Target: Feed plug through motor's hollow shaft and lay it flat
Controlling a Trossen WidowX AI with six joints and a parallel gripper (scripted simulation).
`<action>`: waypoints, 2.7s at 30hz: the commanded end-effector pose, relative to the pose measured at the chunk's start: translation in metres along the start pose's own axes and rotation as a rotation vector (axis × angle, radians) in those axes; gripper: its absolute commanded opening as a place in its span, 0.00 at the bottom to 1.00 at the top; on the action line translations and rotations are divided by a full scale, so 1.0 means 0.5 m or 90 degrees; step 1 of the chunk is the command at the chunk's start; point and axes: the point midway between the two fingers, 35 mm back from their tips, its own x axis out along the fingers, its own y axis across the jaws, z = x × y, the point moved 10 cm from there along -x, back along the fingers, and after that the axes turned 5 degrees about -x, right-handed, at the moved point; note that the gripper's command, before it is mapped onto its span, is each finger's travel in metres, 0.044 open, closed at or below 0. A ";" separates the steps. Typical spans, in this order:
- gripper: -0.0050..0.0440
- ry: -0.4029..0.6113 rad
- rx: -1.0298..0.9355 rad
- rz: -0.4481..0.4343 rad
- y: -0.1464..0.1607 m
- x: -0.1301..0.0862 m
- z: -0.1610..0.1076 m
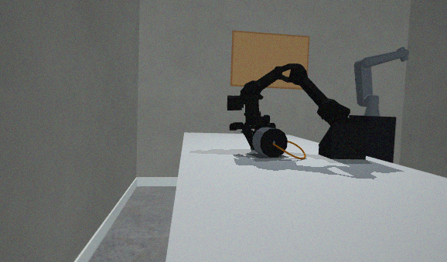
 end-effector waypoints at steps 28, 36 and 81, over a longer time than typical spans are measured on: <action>0.19 0.001 0.001 -0.002 -0.001 0.001 0.001; 0.10 0.001 0.001 -0.002 0.018 -0.001 -0.013; 0.38 0.004 0.000 -0.002 0.056 -0.002 -0.043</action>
